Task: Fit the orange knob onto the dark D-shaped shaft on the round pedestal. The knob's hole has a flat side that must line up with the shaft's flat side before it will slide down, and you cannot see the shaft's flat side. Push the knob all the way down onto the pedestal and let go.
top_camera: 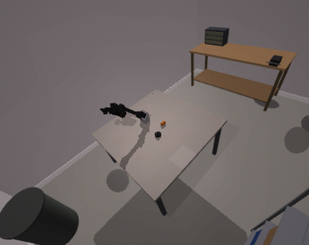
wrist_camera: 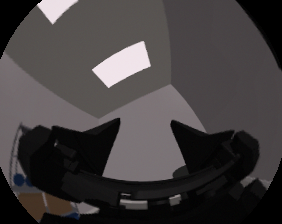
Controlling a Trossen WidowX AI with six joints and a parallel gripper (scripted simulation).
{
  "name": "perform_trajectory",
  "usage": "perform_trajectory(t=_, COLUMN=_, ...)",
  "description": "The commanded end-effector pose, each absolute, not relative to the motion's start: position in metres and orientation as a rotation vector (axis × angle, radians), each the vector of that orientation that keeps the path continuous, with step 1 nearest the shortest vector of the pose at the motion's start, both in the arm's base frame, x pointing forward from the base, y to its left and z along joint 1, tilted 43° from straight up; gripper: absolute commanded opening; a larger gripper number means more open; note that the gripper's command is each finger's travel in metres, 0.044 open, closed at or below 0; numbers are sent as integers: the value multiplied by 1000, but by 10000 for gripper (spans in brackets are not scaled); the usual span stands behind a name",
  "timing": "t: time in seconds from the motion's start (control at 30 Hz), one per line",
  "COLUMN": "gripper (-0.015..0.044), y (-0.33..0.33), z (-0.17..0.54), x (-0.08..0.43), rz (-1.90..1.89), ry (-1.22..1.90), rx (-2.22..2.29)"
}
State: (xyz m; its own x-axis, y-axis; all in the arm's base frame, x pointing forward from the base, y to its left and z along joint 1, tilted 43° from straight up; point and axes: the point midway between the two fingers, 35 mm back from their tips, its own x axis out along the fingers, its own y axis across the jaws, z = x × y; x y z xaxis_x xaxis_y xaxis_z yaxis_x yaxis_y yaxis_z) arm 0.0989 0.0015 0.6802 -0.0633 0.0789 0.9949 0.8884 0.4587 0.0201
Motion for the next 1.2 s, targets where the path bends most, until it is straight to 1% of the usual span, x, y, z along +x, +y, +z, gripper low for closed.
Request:
perform_trajectory(t=0.0, gripper=426, y=1, z=680, x=103, rz=-828, ry=-1485, rx=-890)
perform_trajectory(t=0.03, gripper=440, y=0, z=679, x=114, rz=-809, ry=-1455, rx=-884)
perform_trajectory(t=0.07, gripper=440, y=-2, z=677, x=132, rz=-777, ry=-1404, rx=-875)
perform_trajectory(t=0.13, gripper=440, y=-3, z=666, x=187, rz=-682, ry=-1252, rx=-851)
perform_trajectory(t=0.3, gripper=440, y=1, z=638, x=262, rz=-552, ry=-1039, rx=-827)
perform_trajectory(t=0.5, gripper=440, y=18, z=574, x=363, rz=-367, ry=-728, rx=-799)
perform_trajectory(t=0.67, gripper=440, y=40, z=504, x=428, rz=-227, ry=-473, rx=-791)
perform_trajectory(t=0.8, gripper=440, y=60, z=439, x=467, rz=-123, ry=-267, rx=-797)
perform_trajectory(t=0.93, gripper=440, y=82, z=368, x=493, rz=-23, ry=-55, rx=-814)
perform_trajectory(t=1.03, gripper=440, y=100, z=313, x=500, rz=46, ry=101, rx=-862)
perform_trajectory(t=1.07, gripper=440, y=102, z=307, x=500, rz=53, ry=117, rx=-869)
perform_trajectory(t=1.1, gripper=440, y=111, z=276, x=500, rz=90, ry=201, rx=-902)
perform_trajectory(t=1.17, gripper=440, y=120, z=240, x=498, rz=136, ry=306, rx=-931)
